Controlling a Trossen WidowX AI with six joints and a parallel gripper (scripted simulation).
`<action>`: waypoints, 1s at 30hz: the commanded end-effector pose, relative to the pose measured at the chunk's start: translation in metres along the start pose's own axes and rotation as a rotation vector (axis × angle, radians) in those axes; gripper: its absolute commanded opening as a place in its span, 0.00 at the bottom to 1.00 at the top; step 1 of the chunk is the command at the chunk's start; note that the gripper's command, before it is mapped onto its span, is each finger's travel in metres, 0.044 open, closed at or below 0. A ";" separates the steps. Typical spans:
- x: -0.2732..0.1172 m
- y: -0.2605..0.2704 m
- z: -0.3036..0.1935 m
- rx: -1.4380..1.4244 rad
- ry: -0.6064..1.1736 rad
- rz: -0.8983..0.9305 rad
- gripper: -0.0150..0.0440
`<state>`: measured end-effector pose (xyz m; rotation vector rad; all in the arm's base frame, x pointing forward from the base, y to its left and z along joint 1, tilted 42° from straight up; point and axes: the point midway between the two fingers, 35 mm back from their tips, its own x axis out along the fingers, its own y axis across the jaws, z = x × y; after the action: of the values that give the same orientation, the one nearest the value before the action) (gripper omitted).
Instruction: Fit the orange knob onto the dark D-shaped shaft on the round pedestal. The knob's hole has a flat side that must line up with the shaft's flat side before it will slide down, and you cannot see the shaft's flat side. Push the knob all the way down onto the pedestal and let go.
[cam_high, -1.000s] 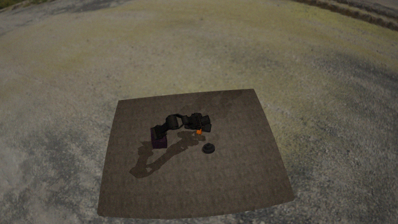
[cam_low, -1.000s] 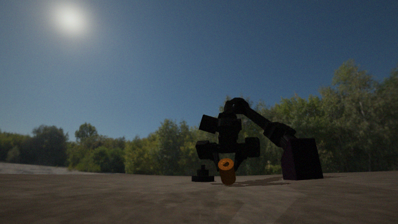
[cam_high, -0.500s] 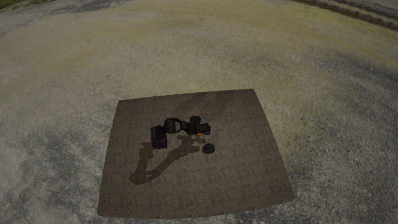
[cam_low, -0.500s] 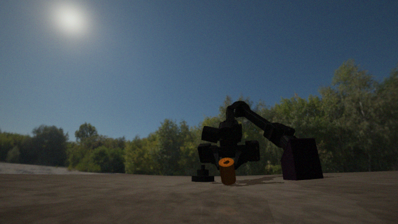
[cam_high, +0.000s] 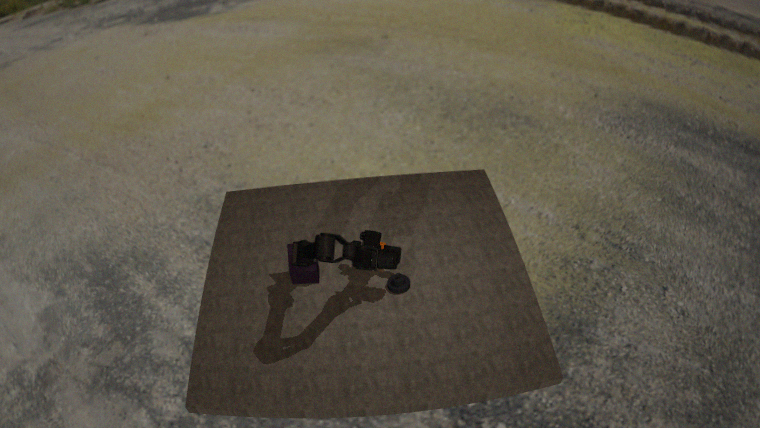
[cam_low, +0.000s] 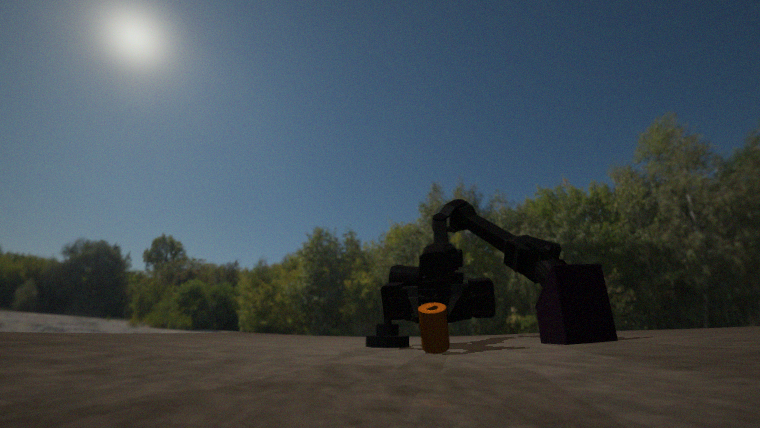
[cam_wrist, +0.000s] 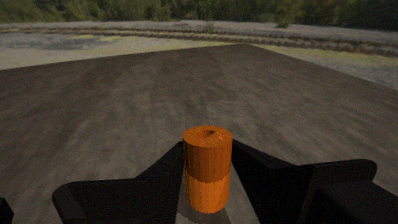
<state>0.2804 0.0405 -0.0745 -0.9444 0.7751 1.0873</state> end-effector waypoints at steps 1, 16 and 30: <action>-0.002 0.003 -0.003 -0.001 -0.064 0.006 0.56; -0.007 0.003 -0.005 0.001 -0.072 0.008 0.65; -0.007 0.003 -0.005 0.001 -0.072 0.008 0.69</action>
<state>0.2751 0.0337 -0.0709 -0.8984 0.7199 1.1231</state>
